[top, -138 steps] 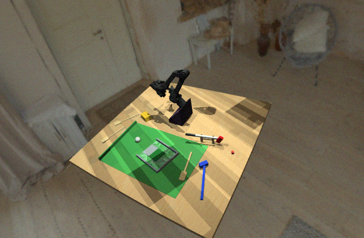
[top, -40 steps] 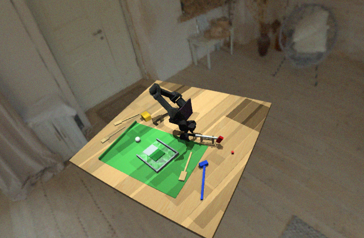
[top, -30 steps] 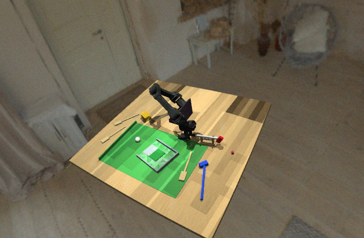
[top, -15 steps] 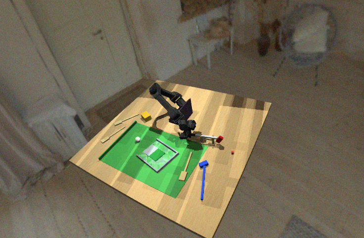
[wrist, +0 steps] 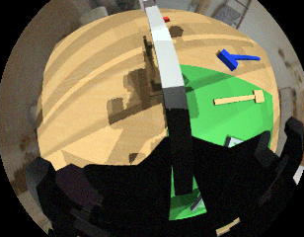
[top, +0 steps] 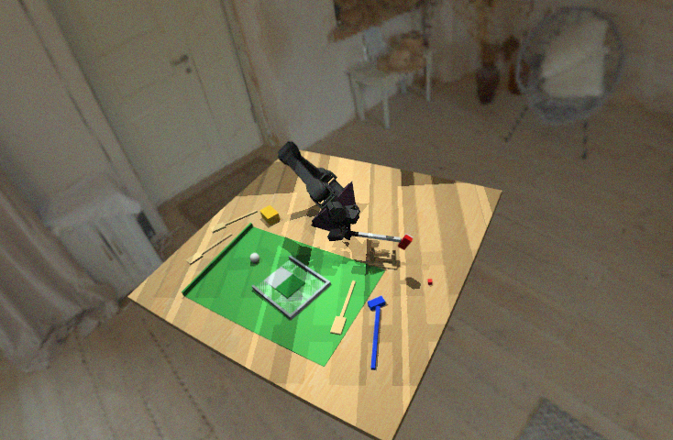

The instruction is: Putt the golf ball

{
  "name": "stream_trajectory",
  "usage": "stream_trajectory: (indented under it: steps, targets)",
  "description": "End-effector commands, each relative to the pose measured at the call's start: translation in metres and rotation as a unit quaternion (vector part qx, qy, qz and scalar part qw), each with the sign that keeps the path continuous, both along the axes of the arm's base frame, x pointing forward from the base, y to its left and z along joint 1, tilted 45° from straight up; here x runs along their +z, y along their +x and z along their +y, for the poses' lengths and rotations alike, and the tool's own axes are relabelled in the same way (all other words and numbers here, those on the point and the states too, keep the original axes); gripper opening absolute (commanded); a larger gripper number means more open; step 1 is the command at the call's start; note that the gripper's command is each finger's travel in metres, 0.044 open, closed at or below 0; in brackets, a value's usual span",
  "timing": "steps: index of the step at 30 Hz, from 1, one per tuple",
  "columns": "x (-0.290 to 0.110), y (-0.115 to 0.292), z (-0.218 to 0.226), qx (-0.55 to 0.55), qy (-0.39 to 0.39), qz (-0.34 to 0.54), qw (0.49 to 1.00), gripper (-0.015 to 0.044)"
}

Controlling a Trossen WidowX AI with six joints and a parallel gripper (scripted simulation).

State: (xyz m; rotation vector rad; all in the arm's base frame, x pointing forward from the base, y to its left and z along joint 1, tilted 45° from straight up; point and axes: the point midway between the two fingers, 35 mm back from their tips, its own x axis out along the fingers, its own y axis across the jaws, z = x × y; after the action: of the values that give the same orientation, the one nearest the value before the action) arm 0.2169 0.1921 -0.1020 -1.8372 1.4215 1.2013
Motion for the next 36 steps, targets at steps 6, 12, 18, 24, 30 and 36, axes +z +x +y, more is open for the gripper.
stream_trajectory:
  steps: [6,12,18,24,30,36]
  targets:
    - [0.036,0.025,-0.023,-0.088,0.006,-0.059,0.994,0.0000]
    - [0.067,0.043,-0.044,-0.160,0.012,-0.110,0.981,0.0000]
    - [0.097,0.056,-0.068,-0.231,0.017,-0.160,0.960,0.0000]
    - [0.127,0.064,-0.094,-0.300,0.020,-0.211,0.930,0.0000]
    - [0.156,0.067,-0.122,-0.367,0.022,-0.260,0.893,0.0000]
    - [0.184,0.066,-0.152,-0.430,0.023,-0.308,0.848,0.0000]
